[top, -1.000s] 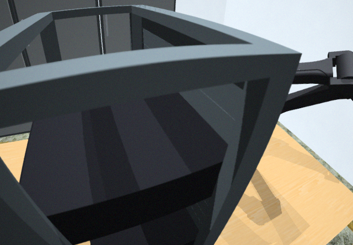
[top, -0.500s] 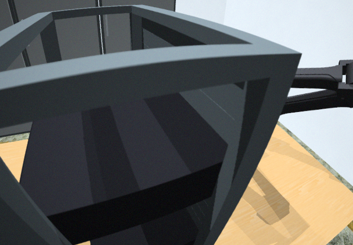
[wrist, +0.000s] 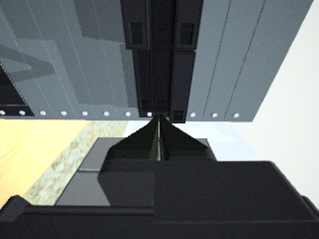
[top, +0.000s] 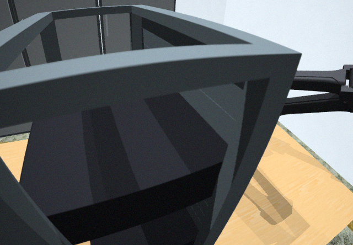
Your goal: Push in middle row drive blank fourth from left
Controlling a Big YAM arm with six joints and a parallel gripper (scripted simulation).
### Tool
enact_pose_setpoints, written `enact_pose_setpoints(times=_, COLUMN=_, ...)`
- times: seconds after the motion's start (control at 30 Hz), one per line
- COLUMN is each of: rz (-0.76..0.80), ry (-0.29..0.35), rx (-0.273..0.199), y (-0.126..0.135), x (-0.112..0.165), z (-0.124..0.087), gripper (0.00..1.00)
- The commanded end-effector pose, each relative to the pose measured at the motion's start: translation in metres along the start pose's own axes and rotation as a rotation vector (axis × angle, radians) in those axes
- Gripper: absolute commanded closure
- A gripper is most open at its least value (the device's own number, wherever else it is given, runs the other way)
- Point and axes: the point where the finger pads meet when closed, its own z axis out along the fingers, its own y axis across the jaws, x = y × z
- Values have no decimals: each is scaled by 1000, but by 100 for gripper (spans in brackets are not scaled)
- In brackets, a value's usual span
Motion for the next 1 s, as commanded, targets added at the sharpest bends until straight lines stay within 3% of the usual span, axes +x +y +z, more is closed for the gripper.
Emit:
enact_pose_setpoints(times=0.0, rz=-6, ry=8, rx=26, y=-5, x=-1, z=-25, gripper=100)
enact_pose_setpoints(times=0.23, rz=-8, ry=10, rx=23, y=-2, x=-3, z=-78, gripper=100)
enact_pose_setpoints(times=0.3, rz=-8, ry=10, rx=23, y=-2, x=-3, z=-78, gripper=100)
enact_pose_setpoints(times=0.47, rz=13, ry=18, rx=17, y=2, x=2, z=-101, gripper=100)
enact_pose_setpoints(times=0.97, rz=15, ry=6, rx=7, y=5, x=-1, z=-102, gripper=100)
